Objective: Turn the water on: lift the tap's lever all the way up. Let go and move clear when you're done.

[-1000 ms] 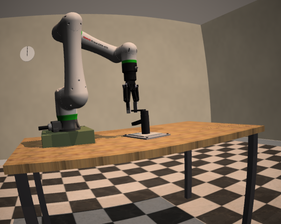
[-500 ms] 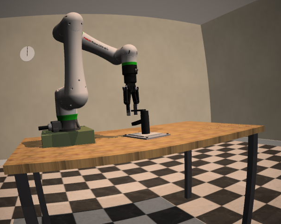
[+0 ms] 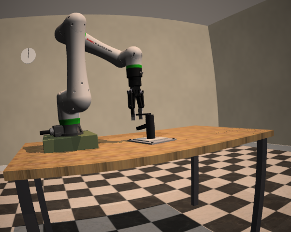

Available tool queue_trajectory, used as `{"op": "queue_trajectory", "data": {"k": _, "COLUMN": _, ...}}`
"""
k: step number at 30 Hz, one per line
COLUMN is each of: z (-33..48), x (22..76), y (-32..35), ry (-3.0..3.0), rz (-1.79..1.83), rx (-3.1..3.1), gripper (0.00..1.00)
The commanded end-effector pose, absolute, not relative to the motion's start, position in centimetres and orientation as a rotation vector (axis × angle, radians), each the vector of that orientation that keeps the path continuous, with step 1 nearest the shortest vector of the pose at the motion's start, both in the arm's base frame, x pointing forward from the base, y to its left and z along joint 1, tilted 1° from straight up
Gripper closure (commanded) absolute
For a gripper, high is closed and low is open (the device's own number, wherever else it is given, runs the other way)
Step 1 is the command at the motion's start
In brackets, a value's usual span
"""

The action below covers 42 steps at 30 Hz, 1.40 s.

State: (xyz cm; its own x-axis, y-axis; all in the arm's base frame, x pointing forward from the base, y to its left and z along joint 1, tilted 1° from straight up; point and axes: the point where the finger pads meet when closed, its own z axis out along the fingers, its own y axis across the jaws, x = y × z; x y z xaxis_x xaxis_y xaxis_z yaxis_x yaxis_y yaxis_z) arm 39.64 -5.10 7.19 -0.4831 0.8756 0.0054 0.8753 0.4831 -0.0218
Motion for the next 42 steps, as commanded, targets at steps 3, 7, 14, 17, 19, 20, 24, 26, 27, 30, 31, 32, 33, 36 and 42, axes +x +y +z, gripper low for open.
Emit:
{"op": "queue_trajectory", "data": {"k": 3, "z": 7.20, "x": 39.66, "y": -5.11, "ry": -2.692, "rz": 0.025, "rx": -1.589, "gripper": 0.57}}
{"op": "queue_trajectory", "data": {"k": 7, "z": 7.20, "x": 39.66, "y": -5.11, "ry": -2.692, "rz": 0.025, "rx": -1.589, "gripper": 0.57}}
{"op": "queue_trajectory", "data": {"k": 14, "z": 7.20, "x": 39.66, "y": -5.11, "ry": -2.692, "rz": 0.025, "rx": -1.589, "gripper": 0.57}}
{"op": "queue_trajectory", "data": {"k": 17, "z": 7.20, "x": 39.66, "y": -5.11, "ry": -2.692, "rz": 0.025, "rx": -1.589, "gripper": 0.57}}
{"op": "queue_trajectory", "data": {"k": 19, "z": 7.20, "x": 39.66, "y": -5.11, "ry": -2.692, "rz": 0.025, "rx": -1.589, "gripper": 0.57}}
{"op": "queue_trajectory", "data": {"k": 20, "z": 7.20, "x": 39.66, "y": -5.11, "ry": -2.692, "rz": 0.025, "rx": -1.589, "gripper": 0.57}}
{"op": "queue_trajectory", "data": {"k": 24, "z": 7.20, "x": 39.66, "y": -5.11, "ry": -2.692, "rz": 0.025, "rx": -1.589, "gripper": 0.57}}
{"op": "queue_trajectory", "data": {"k": 26, "z": 7.20, "x": 39.66, "y": -5.11, "ry": -2.692, "rz": 0.025, "rx": -1.589, "gripper": 0.57}}
{"op": "queue_trajectory", "data": {"k": 27, "z": 7.20, "x": 39.66, "y": -5.11, "ry": -2.692, "rz": 0.025, "rx": -1.589, "gripper": 0.57}}
{"op": "queue_trajectory", "data": {"k": 30, "z": 7.20, "x": 39.66, "y": -5.11, "ry": -2.692, "rz": 0.025, "rx": -1.589, "gripper": 0.57}}
{"op": "queue_trajectory", "data": {"k": 31, "z": 7.20, "x": 39.66, "y": -5.11, "ry": -2.692, "rz": 0.025, "rx": -1.589, "gripper": 1.00}}
{"op": "queue_trajectory", "data": {"k": 32, "z": 7.20, "x": 39.66, "y": -5.11, "ry": -2.692, "rz": 0.025, "rx": -1.589, "gripper": 1.00}}
{"op": "queue_trajectory", "data": {"k": 33, "z": 7.20, "x": 39.66, "y": -5.11, "ry": -2.692, "rz": 0.025, "rx": -1.589, "gripper": 1.00}}
{"op": "queue_trajectory", "data": {"k": 36, "z": 7.20, "x": 39.66, "y": -5.11, "ry": -2.692, "rz": 0.025, "rx": -1.589, "gripper": 1.00}}
{"op": "queue_trajectory", "data": {"k": 42, "z": 7.20, "x": 39.66, "y": -5.11, "ry": -2.692, "rz": 0.025, "rx": -1.589, "gripper": 1.00}}
